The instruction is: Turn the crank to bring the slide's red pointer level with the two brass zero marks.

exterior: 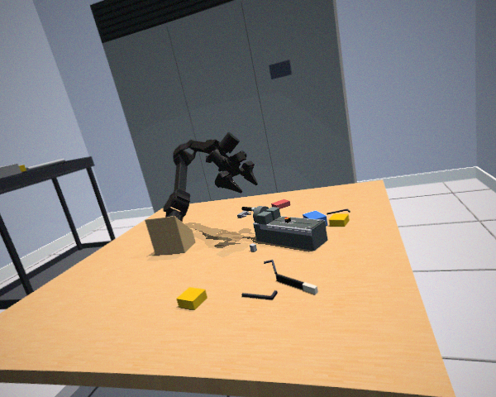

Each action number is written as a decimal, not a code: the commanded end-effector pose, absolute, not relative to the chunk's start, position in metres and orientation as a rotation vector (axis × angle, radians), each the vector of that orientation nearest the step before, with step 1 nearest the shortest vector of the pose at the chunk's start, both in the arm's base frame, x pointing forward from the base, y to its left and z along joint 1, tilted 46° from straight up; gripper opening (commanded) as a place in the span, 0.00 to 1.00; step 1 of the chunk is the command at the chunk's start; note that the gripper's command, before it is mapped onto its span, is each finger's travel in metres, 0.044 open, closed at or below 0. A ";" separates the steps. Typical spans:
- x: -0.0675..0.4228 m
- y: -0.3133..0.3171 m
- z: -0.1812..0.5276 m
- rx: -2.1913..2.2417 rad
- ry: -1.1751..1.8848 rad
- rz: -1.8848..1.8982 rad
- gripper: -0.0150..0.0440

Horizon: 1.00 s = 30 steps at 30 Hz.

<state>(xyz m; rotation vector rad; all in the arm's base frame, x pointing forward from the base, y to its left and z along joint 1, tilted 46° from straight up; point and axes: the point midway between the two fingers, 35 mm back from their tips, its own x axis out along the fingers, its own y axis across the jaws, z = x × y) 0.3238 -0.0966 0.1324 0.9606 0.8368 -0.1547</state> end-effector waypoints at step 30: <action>0.316 -0.044 0.087 0.970 0.853 -0.190 1.00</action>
